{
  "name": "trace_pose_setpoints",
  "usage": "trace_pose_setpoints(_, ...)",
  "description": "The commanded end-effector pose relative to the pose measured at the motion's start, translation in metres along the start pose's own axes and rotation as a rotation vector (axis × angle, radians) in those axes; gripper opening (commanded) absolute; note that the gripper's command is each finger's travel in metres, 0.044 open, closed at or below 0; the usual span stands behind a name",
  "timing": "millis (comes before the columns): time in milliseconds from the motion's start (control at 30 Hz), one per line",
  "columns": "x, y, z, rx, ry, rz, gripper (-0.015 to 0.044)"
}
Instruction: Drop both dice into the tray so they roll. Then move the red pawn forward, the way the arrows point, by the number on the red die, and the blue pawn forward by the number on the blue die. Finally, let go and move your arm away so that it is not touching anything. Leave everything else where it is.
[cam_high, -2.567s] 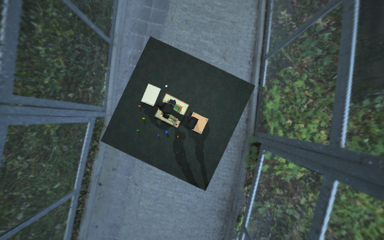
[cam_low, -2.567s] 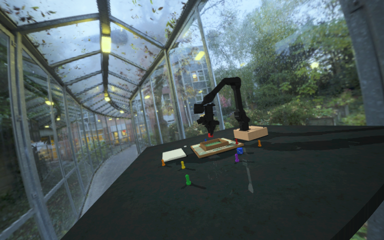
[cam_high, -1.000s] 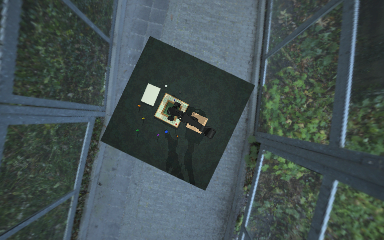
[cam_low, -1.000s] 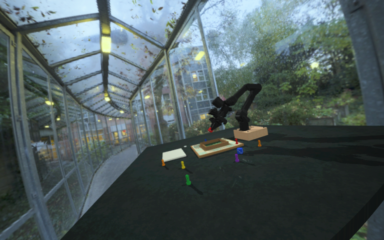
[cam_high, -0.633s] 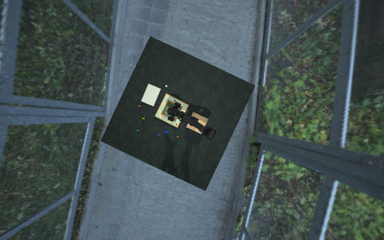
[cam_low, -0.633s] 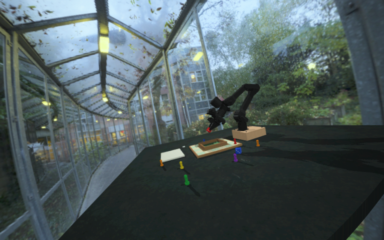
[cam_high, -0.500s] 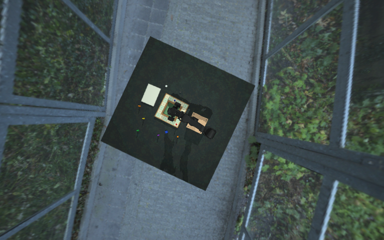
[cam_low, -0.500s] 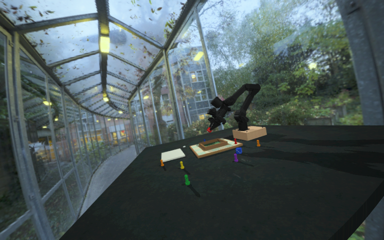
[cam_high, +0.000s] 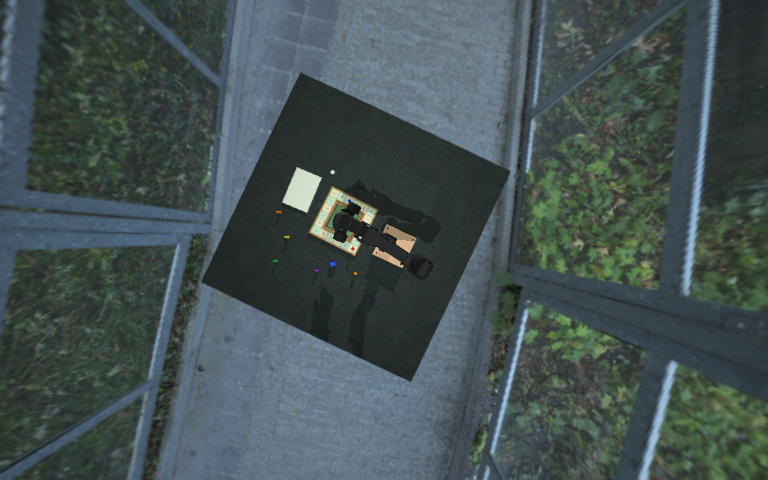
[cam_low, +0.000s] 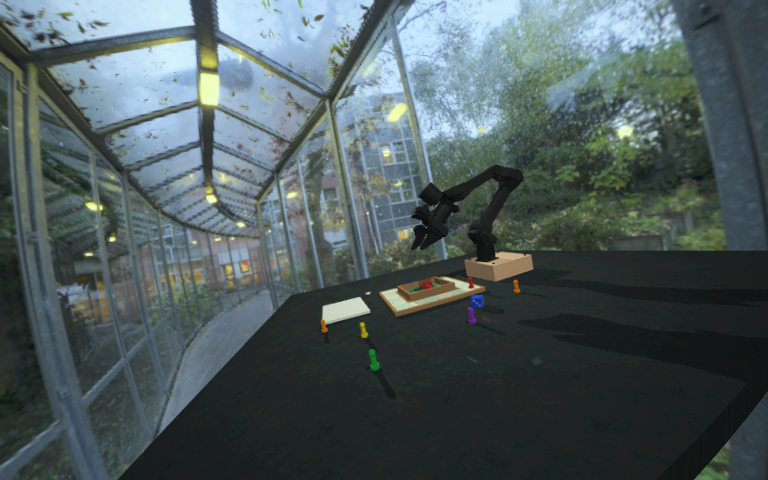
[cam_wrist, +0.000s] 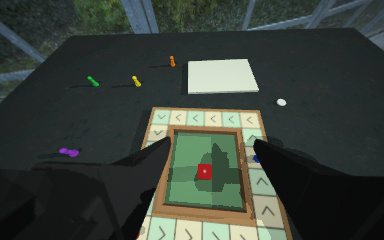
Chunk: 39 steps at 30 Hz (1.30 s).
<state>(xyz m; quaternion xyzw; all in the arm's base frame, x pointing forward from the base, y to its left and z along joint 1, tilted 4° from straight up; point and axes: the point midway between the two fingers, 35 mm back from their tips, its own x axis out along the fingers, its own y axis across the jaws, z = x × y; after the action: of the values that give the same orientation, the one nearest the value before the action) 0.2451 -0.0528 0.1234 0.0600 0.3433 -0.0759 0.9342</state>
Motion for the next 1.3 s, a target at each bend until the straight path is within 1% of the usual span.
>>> trace_pose_setpoints(0, 0.001, 0.001, 0.000, -0.003, 0.072, 0.005, 0.0440)
trace_pose_setpoints(233, 0.020, 0.001, -0.005, 0.001, 0.430, 0.004, 0.0440)
trace_pose_setpoints(433, 0.036, 0.001, -0.011, -0.006, 0.707, 0.003, 0.0440)
trace_pose_setpoints(533, 0.041, 0.002, -0.014, -0.010, 0.808, 0.002, 0.0440)
trace_pose_setpoints(600, 0.042, 0.002, -0.015, -0.010, 0.815, 0.002, 0.0440)
trace_pose_setpoints(633, 0.039, 0.002, -0.012, 0.002, 0.747, 0.004, 0.0440)
trace_pose_setpoints(667, 0.039, 0.002, -0.012, 0.002, 0.747, 0.004, 0.0440)
trace_pose_setpoints(733, 0.041, 0.010, -0.011, -0.026, 0.749, 0.018, 0.0387)
trace_pose_setpoints(867, 0.053, 0.063, -0.010, -0.189, 0.761, 0.099, 0.0282)
trace_pose_setpoints(900, 0.054, 0.078, -0.011, -0.231, 0.763, 0.120, 0.0275)
trace_pose_setpoints(1067, 0.054, 0.152, -0.027, -0.446, 0.775, 0.224, 0.0275)
trace_pose_setpoints(1267, 0.034, 0.234, -0.064, -0.703, 0.788, 0.343, 0.0275)
